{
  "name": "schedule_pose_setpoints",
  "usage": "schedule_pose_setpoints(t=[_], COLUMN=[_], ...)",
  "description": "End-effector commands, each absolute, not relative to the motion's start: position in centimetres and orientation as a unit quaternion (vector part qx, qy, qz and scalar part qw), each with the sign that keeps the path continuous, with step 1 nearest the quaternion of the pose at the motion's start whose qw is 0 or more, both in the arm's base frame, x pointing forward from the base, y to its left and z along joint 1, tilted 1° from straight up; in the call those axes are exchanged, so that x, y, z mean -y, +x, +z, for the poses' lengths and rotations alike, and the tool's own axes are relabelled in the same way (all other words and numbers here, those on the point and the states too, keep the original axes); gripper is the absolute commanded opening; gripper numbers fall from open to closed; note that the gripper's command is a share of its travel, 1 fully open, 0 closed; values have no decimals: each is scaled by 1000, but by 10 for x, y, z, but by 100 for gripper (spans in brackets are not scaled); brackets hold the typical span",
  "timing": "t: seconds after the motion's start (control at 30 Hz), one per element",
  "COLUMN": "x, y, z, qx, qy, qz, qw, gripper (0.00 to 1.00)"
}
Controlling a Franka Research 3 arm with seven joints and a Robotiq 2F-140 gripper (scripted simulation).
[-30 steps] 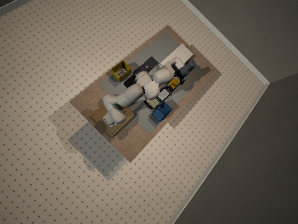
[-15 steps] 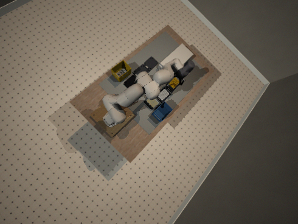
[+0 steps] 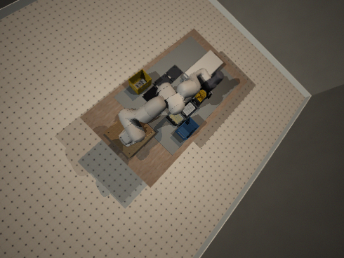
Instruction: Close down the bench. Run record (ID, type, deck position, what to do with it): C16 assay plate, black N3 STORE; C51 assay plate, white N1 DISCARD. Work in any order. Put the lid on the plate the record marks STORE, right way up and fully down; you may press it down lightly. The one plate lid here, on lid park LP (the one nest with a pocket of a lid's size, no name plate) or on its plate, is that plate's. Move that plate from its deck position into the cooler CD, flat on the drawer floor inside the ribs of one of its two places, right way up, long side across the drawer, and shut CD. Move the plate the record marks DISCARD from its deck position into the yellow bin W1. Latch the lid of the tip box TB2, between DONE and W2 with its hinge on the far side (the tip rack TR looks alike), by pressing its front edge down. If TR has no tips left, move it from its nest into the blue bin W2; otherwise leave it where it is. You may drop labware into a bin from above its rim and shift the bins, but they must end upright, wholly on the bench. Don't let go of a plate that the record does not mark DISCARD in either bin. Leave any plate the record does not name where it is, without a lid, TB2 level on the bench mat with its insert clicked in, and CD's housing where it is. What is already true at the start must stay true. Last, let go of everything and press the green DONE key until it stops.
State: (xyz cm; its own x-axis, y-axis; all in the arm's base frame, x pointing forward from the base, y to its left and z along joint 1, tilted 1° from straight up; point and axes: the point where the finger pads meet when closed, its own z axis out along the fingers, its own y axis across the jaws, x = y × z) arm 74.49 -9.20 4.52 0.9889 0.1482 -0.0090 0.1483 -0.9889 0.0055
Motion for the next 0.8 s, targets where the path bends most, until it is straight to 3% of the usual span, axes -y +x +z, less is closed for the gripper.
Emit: schedule_pose_setpoints(t=[0.0,0.77], x=[94,94], y=[746,746], z=[44,27], qx=[-76,-76], qy=[997,997], qz=[-3,-3], qw=[4,4], gripper=[66,66])
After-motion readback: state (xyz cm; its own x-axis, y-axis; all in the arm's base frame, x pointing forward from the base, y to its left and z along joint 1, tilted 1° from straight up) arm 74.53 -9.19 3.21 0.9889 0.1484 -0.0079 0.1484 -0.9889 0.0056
